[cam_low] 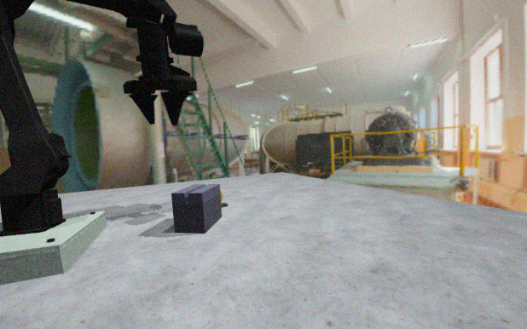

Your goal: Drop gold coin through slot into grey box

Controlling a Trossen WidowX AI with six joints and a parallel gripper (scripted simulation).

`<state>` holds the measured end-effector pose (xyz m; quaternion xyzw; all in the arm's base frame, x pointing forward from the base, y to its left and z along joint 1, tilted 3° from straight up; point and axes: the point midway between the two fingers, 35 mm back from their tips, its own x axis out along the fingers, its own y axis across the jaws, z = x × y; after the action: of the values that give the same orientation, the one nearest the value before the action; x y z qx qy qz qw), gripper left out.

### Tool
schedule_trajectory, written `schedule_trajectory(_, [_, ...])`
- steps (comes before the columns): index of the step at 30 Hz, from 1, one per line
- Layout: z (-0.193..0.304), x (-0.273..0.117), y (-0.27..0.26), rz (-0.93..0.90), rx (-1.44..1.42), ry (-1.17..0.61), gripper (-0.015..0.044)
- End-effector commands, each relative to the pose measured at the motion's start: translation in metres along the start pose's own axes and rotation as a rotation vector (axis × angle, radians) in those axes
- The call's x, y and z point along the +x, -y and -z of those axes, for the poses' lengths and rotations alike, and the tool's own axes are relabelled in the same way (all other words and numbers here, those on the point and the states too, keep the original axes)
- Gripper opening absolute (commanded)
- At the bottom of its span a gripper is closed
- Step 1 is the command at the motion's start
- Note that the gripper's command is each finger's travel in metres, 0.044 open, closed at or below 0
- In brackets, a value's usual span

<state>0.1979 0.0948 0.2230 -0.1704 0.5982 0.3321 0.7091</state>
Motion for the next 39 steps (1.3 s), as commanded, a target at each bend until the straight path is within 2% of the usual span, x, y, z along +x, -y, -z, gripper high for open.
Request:
schedule_trajectory(1, [-0.001, 0.001, 0.001, 0.002, 0.009, -0.003, 0.0374])
schedule_trajectory(9, [-0.059, 0.077, 0.058, 0.144, 0.385, -0.115, 0.0164])
schedule_trajectory(11, [-0.068, 0.094, 0.067, 0.175, 0.450, -0.129, 0.0161])
schedule_trajectory(19, [-0.069, 0.099, 0.068, 0.179, 0.458, -0.130, 0.0161])
schedule_trajectory(23, [-0.065, 0.130, 0.074, 0.179, 0.458, -0.130, 0.0161])
schedule_trajectory(39, [-0.063, 0.149, 0.078, 0.179, 0.458, -0.130, 0.0161])
